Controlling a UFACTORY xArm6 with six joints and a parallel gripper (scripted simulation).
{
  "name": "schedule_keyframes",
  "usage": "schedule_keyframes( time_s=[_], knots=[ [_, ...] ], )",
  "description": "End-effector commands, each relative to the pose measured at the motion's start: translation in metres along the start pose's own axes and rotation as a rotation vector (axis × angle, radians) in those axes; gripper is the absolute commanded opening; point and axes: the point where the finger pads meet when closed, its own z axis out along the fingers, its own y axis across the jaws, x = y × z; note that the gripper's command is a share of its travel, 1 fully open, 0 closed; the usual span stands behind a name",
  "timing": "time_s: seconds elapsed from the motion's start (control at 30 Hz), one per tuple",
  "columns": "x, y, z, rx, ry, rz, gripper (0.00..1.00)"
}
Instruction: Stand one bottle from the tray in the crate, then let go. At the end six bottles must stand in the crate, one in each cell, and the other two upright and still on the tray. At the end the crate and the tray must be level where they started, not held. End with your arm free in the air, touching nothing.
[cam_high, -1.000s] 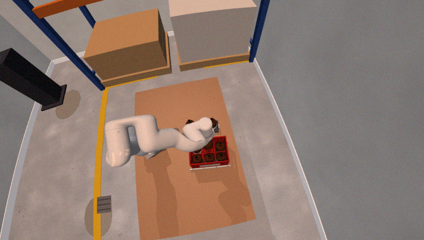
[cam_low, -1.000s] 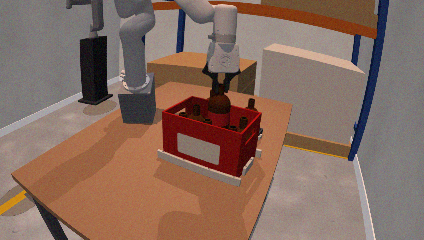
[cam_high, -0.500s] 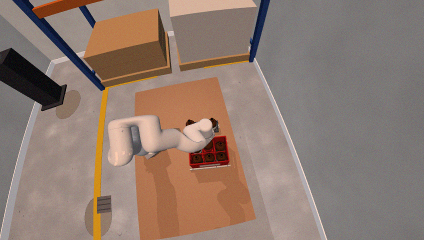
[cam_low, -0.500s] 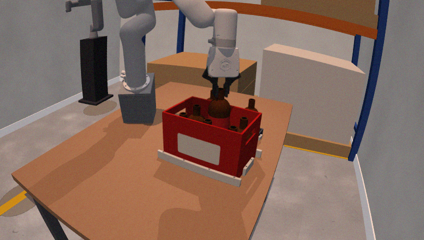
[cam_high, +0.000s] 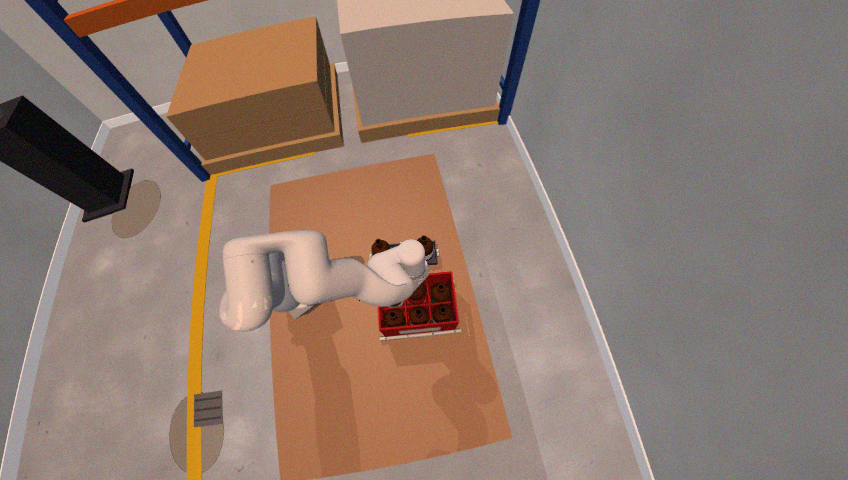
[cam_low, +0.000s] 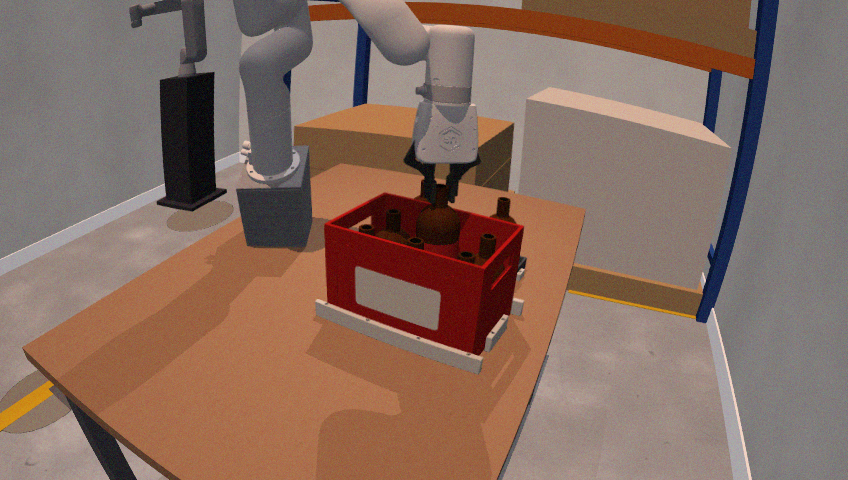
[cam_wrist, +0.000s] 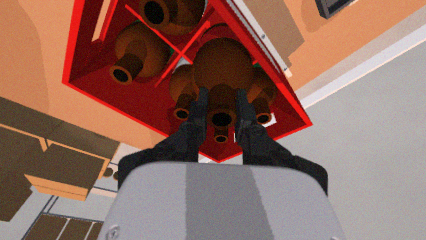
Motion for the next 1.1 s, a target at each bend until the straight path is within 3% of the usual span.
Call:
schedule_keyframes(
  time_s=[0.0,1.07],
  knots=[
    [-0.0011,0.0012,0.0009,-0.003,-0.002,0.001,0.00],
    [-0.0011,0.0012,0.0040,-0.003,-0.002,0.001,0.00]
  ],
)
